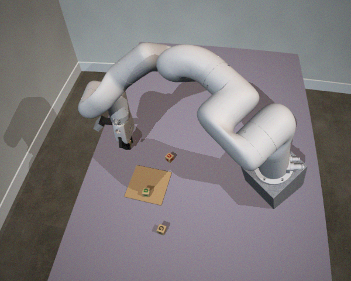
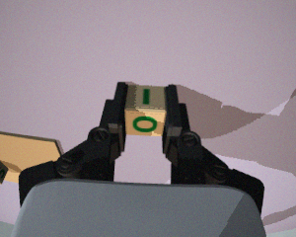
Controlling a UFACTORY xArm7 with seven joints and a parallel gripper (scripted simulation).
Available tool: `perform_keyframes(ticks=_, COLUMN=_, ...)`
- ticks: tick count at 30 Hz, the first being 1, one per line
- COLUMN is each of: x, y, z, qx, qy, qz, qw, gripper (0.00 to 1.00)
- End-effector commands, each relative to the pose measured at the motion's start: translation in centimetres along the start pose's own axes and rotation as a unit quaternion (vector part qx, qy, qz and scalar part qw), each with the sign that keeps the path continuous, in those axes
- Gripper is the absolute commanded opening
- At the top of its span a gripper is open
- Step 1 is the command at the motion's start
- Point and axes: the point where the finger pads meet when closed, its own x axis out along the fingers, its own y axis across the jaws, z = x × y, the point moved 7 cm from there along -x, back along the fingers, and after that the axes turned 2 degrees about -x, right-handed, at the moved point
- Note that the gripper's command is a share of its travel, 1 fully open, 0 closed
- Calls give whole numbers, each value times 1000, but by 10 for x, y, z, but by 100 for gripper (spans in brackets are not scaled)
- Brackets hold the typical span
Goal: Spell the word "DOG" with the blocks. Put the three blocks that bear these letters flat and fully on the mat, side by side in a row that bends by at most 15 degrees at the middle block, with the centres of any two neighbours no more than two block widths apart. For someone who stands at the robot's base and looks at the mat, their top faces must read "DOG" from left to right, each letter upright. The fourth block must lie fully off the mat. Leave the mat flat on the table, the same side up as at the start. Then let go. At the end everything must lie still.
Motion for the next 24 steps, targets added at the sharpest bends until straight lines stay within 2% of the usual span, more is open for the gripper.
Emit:
perform_keyframes(ticks=1, x=-2, y=1, z=-1, qx=0, qy=2, qz=1, qw=1000, gripper=21)
perform_keyframes(ticks=11, x=-10, y=1, z=-1, qx=0, qy=2, qz=1, qw=1000, gripper=21)
perform_keyframes(ticks=24, x=-94, y=0, z=-1, qx=0, qy=2, qz=1, qw=1000, gripper=21)
